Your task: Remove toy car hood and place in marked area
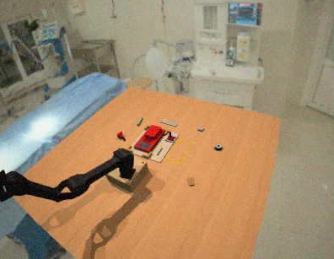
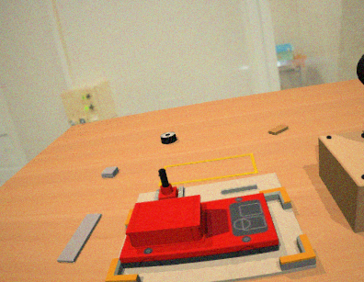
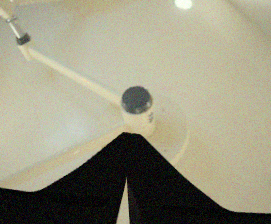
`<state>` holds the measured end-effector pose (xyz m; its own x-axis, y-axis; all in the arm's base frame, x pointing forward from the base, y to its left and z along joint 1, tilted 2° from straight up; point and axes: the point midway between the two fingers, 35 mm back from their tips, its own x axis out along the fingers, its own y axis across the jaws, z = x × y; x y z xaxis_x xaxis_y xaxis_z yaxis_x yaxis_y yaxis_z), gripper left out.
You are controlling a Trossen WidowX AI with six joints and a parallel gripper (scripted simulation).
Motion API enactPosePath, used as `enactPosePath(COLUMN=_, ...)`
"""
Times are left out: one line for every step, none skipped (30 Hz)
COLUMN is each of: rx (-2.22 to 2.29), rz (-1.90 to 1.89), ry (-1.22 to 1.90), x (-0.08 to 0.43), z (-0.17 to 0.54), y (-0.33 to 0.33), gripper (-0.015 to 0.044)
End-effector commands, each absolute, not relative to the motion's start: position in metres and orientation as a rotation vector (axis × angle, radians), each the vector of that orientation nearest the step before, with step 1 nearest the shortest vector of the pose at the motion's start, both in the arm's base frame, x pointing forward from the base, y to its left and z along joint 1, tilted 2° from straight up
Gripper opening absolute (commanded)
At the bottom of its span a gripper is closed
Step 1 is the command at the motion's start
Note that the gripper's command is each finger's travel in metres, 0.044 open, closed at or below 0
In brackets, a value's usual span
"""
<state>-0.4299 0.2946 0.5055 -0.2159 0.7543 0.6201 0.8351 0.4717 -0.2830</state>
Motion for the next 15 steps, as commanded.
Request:
enactPosePath(rx=-1.314, rz=-0.143, ry=-2.001, x=-0.429, z=0.506, y=0.294, gripper=0.0026)
enactPosePath(rx=-1.307, rz=-0.14, ry=-1.995, x=-0.428, z=0.509, y=0.293, gripper=0.0053)
enactPosePath(rx=-1.296, rz=-0.135, ry=-1.984, x=-0.425, z=0.514, y=0.29, gripper=0.0079)
enactPosePath(rx=-1.281, rz=-0.128, ry=-1.97, x=-0.42, z=0.52, y=0.286, gripper=0.0105)
enactPosePath(rx=-1.261, rz=-0.12, ry=-1.951, x=-0.415, z=0.528, y=0.282, gripper=0.0131)
enactPosePath(rx=-1.237, rz=-0.11, ry=-1.928, x=-0.407, z=0.538, y=0.276, gripper=0.0158)
enactPosePath(rx=-1.211, rz=-0.099, ry=-1.903, x=-0.399, z=0.548, y=0.269, gripper=0.0184)
enactPosePath(rx=-1.185, rz=-0.088, ry=-1.878, x=-0.391, z=0.558, y=0.263, gripper=0.021)
enactPosePath(rx=-1.159, rz=-0.078, ry=-1.852, x=-0.382, z=0.567, y=0.257, gripper=0.0236)
enactPosePath(rx=-1.133, rz=-0.067, ry=-1.827, x=-0.374, z=0.576, y=0.25, gripper=0.0263)
enactPosePath(rx=-1.108, rz=-0.058, ry=-1.799, x=-0.364, z=0.586, y=0.244, gripper=0.0289)
enactPosePath(rx=-1.084, rz=-0.048, ry=-1.77, x=-0.353, z=0.595, y=0.238, gripper=0.0315)
enactPosePath(rx=-1.059, rz=-0.038, ry=-1.742, x=-0.343, z=0.604, y=0.231, gripper=0.0341)
enactPosePath(rx=-1.034, rz=-0.029, ry=-1.713, x=-0.332, z=0.613, y=0.225, gripper=0.0368)
enactPosePath(rx=-1.009, rz=-0.02, ry=-1.684, x=-0.321, z=0.622, y=0.218, gripper=0.0394)
